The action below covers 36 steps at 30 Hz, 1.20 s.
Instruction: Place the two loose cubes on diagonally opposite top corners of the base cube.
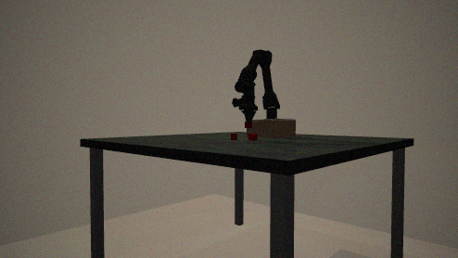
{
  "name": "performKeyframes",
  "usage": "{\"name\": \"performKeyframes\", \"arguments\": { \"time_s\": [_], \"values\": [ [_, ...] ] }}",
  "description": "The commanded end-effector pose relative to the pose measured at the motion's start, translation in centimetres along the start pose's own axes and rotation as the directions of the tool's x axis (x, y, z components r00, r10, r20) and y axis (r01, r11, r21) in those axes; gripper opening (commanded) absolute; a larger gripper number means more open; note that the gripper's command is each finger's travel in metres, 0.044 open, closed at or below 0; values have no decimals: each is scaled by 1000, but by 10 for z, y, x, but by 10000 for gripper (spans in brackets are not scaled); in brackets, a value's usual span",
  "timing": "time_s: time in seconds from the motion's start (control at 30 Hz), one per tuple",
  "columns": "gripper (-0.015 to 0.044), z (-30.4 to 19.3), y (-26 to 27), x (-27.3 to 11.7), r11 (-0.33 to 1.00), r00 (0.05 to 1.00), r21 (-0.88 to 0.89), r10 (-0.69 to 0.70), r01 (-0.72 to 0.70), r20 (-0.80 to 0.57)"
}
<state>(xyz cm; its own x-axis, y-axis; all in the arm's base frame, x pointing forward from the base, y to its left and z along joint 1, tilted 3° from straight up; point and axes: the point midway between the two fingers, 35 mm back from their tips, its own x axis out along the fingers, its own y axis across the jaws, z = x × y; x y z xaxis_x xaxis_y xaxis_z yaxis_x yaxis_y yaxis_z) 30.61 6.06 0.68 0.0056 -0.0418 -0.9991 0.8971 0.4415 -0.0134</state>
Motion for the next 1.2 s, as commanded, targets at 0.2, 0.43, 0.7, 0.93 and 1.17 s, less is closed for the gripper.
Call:
{"name": "performKeyframes", "arguments": {
  "time_s": [0.2,0.43,0.7,0.93,1.17],
  "values": [
    [105,-1,1,2,1000,1000,10,3,-3,-4],
    [105,-2,2,19,1000,1000,17,3,-2,-4],
    [105,-2,1,27,1000,1000,20,2,-2,-4],
    [105,-2,1,29,1000,1000,14,2,-2,-4],
    [105,-2,1,29,1000,1000,14,2,-2,-4]
  ]
}}
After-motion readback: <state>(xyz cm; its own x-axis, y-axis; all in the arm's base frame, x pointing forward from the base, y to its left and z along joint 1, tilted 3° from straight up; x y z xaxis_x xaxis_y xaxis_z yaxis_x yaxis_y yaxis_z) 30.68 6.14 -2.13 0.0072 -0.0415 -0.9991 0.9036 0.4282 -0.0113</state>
